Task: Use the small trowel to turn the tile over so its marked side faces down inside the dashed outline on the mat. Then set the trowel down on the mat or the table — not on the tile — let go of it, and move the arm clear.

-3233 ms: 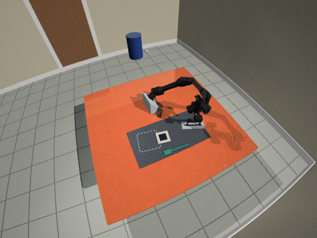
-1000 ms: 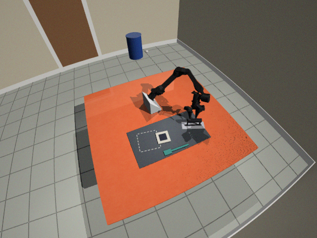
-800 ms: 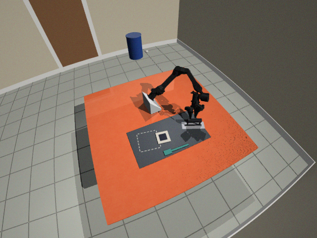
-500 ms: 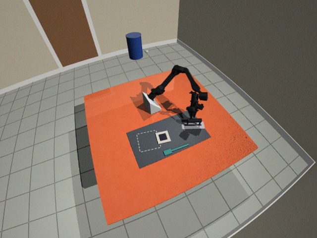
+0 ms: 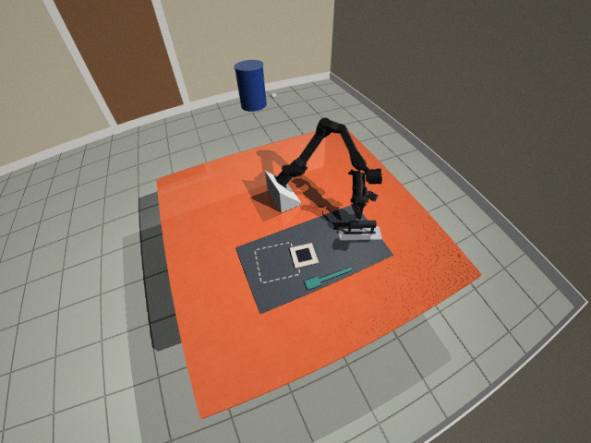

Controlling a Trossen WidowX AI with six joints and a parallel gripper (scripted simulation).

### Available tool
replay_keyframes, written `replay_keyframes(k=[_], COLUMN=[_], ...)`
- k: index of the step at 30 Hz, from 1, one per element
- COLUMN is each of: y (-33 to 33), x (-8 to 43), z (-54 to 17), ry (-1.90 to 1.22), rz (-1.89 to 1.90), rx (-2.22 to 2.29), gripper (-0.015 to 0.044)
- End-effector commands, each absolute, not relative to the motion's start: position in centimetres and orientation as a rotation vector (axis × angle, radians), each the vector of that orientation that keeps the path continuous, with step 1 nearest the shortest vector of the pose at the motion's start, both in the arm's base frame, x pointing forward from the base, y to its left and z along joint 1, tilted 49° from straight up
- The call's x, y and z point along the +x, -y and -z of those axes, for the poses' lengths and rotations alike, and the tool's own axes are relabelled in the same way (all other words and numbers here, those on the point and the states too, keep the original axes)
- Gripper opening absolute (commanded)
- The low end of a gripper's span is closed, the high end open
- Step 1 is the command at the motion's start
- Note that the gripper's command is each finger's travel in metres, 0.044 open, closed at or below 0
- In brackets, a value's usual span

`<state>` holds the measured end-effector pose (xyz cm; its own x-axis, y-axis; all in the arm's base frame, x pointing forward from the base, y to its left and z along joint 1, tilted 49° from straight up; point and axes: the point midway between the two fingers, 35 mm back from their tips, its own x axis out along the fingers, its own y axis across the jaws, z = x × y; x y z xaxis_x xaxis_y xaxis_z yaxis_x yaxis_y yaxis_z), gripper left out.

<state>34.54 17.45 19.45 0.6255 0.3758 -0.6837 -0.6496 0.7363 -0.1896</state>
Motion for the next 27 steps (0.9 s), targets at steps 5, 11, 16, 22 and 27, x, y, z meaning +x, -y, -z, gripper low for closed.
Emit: replay_keyframes(k=[5,11,16,22,27], y=[-17.6,-17.8,-18.1,-18.5,-18.8], x=[34.1,34.4,34.9,35.6,36.1], z=[-19.3,-19.1,-18.6,-18.0,-17.5], ry=[-0.607,-0.607,-0.607,-0.607,-0.607], rz=[-0.629,-0.629,-0.629,-0.629,-0.629], rx=[-0.557,-0.557,-0.557,-0.557,-0.557], gripper=[0.03,0.03,0.03,0.03,0.03])
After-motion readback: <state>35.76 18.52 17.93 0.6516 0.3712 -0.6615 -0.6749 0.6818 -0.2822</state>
